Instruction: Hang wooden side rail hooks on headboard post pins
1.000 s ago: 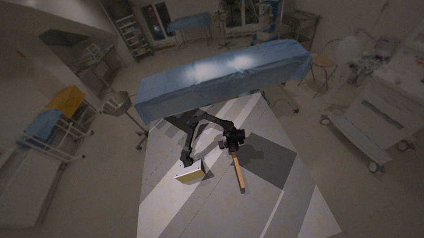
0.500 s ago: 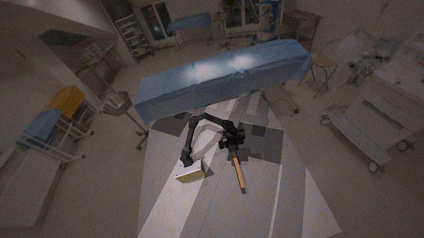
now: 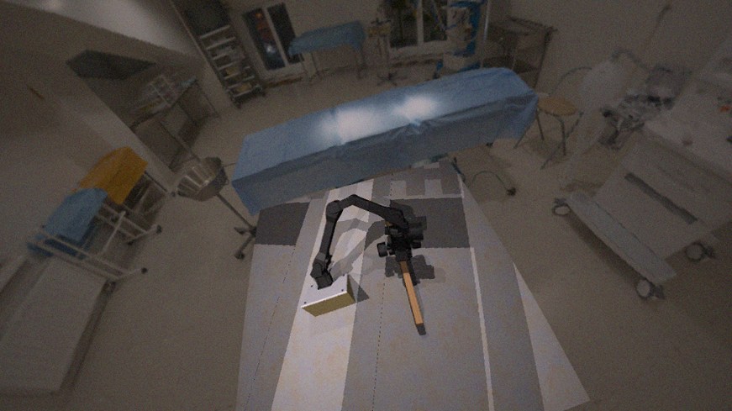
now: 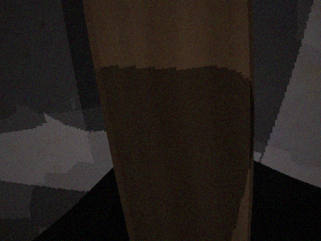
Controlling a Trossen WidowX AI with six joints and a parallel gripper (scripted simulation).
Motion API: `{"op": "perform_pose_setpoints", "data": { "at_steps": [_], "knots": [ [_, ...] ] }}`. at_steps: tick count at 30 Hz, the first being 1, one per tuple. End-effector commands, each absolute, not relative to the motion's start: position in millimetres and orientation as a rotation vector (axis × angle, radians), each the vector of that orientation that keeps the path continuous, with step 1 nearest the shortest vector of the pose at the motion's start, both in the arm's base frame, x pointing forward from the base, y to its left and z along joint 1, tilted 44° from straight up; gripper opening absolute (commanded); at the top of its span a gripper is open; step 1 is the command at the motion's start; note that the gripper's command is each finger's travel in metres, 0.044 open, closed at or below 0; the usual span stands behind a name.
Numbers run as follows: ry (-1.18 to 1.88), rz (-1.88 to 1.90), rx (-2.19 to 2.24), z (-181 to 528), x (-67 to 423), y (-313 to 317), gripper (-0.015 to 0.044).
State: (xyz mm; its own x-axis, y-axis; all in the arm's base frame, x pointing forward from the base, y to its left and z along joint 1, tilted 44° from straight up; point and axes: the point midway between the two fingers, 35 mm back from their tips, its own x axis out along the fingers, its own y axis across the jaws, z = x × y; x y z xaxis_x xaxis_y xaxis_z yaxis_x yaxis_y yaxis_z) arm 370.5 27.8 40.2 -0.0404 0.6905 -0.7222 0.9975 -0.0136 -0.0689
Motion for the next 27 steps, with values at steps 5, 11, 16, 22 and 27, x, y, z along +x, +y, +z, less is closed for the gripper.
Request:
{"op": "perform_pose_setpoints", "data": {
  "at_steps": [5,11,16,22,27],
  "knots": [
    [1.774,-0.821,1.761,43.0,371.2,26.9,0.0000],
    [1.774,-0.821,1.761,43.5,370.7,27.3,0.0000],
    [1.774,-0.821,1.761,43.4,370.8,28.0,0.0000],
    [1.774,-0.821,1.761,43.6,371.5,28.8,0.0000],
    [1.774,-0.821,1.761,44.1,372.0,29.1,0.0000]
  ]
}}
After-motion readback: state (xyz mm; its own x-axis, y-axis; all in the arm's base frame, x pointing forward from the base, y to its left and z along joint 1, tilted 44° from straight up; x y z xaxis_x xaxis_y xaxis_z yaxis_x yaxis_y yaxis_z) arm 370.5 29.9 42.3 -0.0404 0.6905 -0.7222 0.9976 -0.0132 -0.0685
